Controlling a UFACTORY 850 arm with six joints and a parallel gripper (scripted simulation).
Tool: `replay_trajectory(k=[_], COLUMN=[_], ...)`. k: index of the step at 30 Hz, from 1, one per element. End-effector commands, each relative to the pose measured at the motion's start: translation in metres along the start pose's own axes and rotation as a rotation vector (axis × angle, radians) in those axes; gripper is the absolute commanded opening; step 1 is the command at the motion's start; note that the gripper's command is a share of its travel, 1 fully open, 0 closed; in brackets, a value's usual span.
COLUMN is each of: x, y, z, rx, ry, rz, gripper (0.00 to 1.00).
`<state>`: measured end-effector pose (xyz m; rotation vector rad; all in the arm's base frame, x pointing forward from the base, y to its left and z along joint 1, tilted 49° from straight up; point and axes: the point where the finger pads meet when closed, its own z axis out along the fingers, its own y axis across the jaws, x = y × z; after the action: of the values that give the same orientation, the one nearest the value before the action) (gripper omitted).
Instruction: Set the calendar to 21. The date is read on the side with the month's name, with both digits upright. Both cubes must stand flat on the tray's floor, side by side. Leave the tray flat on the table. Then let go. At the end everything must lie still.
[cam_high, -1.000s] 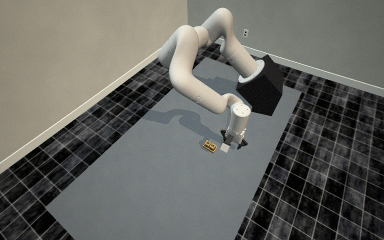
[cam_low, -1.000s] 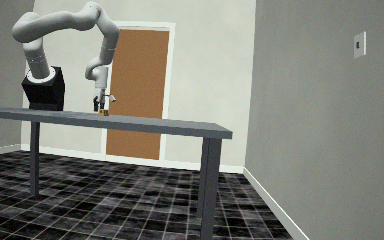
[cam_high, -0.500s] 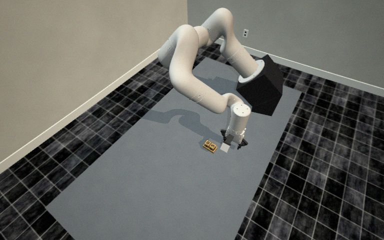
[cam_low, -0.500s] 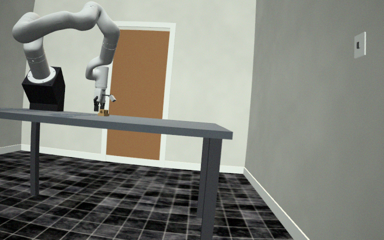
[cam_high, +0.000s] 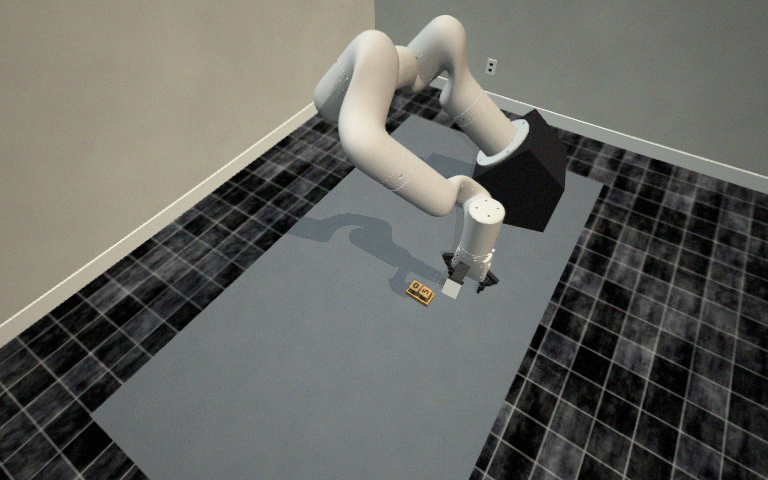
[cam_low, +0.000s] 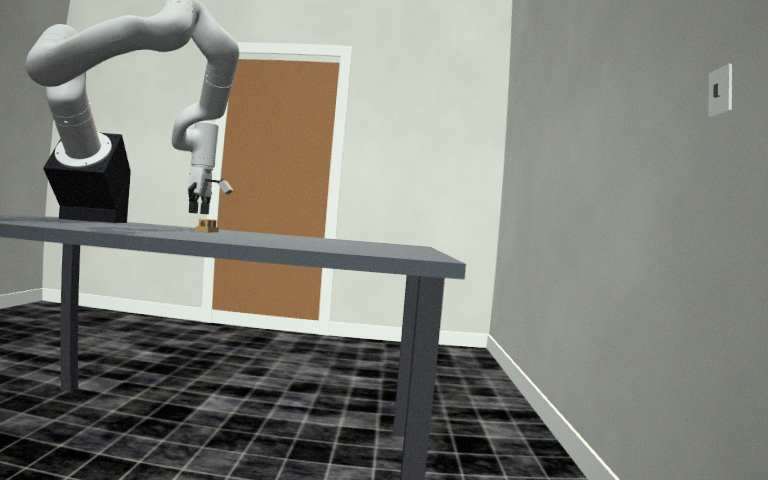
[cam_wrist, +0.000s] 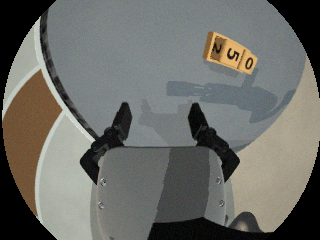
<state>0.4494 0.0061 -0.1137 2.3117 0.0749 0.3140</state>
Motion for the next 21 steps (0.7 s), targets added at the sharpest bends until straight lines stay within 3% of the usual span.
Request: replay_trajectory(k=[1,7,10,16,21], x=[0.0,0.003,0.019,0.02,0.029], y=[0.0,0.003,0.019,0.02,0.029], z=[-0.001,-0.001,-0.001,-0.001,-0.001], rx=[0.0,0.0,0.0,0.0,0.0], ry=[0.001,0.001,0.001,0.001,0.001], rz=[-0.001,-0.162,-0.174,-0.203,-0.349], gripper=[1.0,1.0,1.0,1.0,1.0])
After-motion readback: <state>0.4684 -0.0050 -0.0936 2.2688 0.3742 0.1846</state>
